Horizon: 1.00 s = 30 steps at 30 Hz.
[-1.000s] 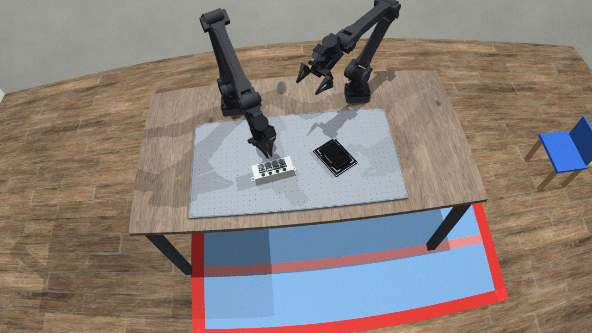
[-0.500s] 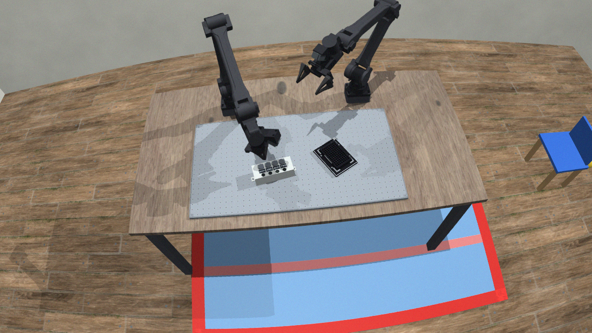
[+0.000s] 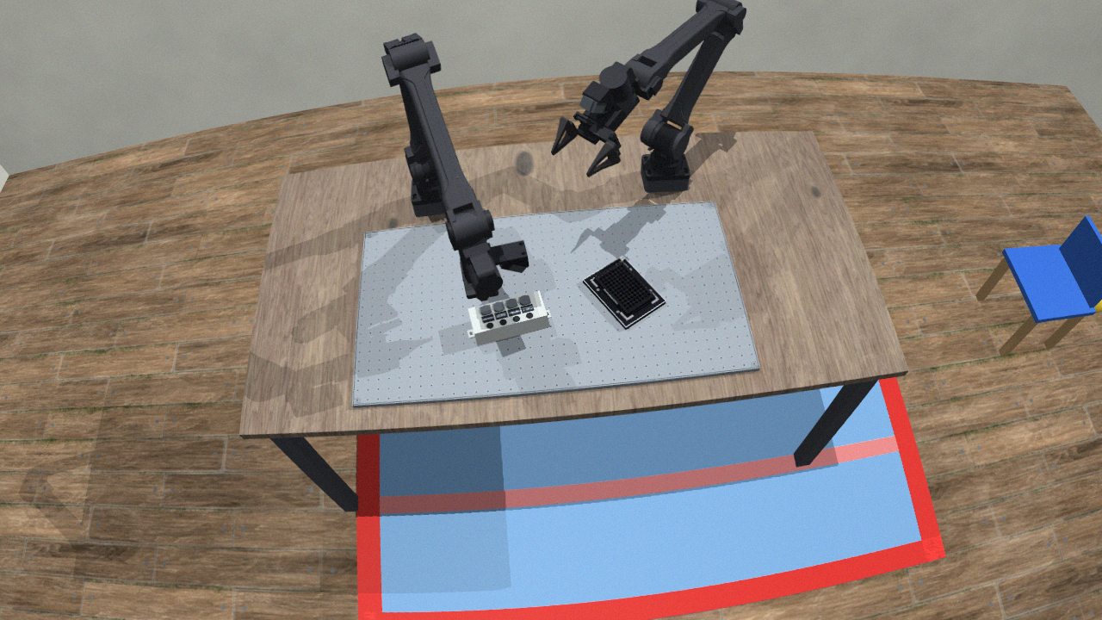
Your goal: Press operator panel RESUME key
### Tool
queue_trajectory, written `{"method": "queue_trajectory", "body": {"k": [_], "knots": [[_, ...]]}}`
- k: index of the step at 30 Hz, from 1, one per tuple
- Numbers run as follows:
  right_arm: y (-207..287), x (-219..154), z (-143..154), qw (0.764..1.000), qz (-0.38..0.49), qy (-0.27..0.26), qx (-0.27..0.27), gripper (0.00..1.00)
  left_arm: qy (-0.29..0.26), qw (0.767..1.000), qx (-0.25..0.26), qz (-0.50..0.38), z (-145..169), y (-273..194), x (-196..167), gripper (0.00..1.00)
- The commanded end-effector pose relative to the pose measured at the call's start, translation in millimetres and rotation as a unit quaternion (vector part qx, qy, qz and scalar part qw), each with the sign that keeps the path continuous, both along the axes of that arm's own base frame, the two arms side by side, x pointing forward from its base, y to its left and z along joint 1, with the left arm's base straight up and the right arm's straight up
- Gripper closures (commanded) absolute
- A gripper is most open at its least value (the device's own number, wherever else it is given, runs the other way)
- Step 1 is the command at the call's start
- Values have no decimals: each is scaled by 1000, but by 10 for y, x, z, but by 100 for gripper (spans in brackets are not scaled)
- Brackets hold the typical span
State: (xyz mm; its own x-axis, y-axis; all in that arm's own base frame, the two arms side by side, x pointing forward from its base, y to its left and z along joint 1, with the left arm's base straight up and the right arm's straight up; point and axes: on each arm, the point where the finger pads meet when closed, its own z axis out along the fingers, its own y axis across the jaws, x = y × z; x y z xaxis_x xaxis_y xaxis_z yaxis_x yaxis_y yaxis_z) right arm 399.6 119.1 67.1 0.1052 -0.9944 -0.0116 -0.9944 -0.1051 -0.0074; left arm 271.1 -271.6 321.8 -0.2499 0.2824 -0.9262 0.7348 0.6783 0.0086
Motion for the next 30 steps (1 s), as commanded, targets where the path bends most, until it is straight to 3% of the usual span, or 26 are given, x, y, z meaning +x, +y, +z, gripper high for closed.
{"method": "queue_trajectory", "body": {"k": [1, 7, 11, 22, 24, 30], "knots": [[85, 146, 133, 999, 48, -9, -2, 100, -11, 1000, -17, 0, 182, -35, 7, 0], [33, 168, 162, 999, 29, -12, -4, 100, -11, 1000, -17, 0, 182, -35, 7, 0], [-45, 23, -130, 999, 32, 7, -9, 100, -11, 1000, -17, 0, 182, -35, 7, 0], [18, 115, 7, 999, 33, -13, -4, 100, -11, 1000, -17, 0, 182, -35, 7, 0], [-16, 1, -176, 999, 34, 7, -9, 100, -11, 1000, -17, 0, 182, -35, 7, 0], [-17, 1, -266, 999, 34, 8, -9, 100, -11, 1000, -17, 0, 182, -35, 7, 0]]}}
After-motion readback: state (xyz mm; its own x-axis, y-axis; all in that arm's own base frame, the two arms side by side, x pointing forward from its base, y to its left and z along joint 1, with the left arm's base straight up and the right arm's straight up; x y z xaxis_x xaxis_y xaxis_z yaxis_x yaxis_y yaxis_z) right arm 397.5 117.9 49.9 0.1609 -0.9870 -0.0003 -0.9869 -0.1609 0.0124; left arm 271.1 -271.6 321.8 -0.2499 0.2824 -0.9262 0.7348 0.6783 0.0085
